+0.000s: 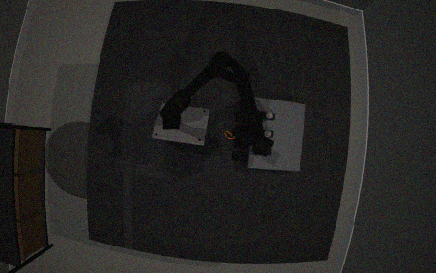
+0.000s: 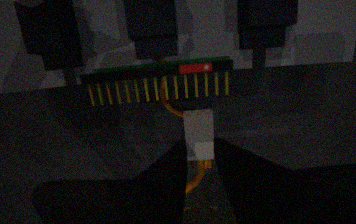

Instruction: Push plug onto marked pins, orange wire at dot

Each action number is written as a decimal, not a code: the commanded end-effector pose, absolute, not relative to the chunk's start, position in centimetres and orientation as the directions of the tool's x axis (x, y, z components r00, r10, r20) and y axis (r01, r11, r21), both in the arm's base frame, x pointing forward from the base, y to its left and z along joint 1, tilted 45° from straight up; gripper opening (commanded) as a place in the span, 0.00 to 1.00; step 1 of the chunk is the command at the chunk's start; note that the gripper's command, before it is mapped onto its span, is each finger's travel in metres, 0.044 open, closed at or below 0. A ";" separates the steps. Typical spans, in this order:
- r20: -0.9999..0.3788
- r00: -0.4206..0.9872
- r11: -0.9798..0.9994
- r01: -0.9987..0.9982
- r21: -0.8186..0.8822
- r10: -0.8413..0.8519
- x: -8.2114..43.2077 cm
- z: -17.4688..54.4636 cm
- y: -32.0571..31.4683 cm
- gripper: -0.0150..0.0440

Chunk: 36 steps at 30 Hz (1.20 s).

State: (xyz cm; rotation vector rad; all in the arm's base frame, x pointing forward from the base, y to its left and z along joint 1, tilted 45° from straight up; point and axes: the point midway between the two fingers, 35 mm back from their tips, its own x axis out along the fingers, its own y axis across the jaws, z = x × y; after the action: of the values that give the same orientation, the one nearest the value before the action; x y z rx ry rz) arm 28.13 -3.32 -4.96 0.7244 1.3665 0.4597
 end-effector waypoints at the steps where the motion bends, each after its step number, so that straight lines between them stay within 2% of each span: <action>1: -0.710 0.171 0.702 0.114 0.703 0.683 28.8 -4.9 -3.5 0.25; 36: -0.710 0.171 0.702 0.113 0.703 0.683 30.9 -4.6 -3.9 0.25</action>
State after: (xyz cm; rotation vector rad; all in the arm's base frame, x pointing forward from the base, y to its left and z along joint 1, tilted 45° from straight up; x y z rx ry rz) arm 30.34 -3.75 -4.83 0.7289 1.3729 0.4598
